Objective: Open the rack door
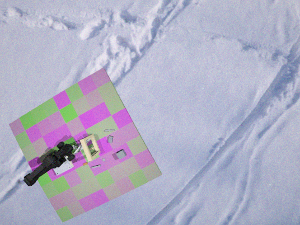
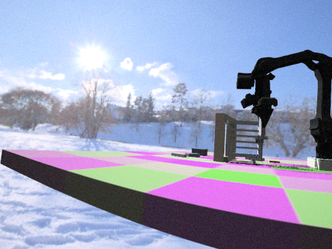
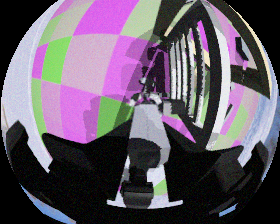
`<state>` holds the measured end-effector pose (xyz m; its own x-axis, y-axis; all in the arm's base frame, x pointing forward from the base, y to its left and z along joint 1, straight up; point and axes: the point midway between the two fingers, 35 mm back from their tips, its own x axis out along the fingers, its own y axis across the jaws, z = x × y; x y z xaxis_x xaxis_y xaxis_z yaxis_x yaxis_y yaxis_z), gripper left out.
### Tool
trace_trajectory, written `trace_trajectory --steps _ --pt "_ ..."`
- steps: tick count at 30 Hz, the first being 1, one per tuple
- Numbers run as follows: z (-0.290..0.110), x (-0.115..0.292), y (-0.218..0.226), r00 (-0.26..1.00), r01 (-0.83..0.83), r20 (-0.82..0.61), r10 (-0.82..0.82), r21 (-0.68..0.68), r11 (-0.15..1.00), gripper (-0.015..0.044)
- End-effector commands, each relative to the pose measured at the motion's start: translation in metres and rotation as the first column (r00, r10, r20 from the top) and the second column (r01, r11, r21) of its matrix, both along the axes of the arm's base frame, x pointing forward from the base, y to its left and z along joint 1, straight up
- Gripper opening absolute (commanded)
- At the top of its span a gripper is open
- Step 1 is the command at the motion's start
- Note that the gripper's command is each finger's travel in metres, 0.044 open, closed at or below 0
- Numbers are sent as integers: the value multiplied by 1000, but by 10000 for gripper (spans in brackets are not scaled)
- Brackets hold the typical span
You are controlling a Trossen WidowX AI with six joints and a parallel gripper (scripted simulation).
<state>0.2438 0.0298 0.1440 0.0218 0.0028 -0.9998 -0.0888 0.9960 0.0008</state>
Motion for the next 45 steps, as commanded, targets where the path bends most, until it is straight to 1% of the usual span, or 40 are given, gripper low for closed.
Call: trace_trajectory --steps 1,17,32,45 --pt "0 2 6 998 65 3 -65 2 998 20" --pt "1 10 36 959 283 1 -283 11 959 20" --pt "1 23 64 875 484 -3 -484 18 875 20" --pt "1 24 65 871 492 -3 -492 18 870 20"
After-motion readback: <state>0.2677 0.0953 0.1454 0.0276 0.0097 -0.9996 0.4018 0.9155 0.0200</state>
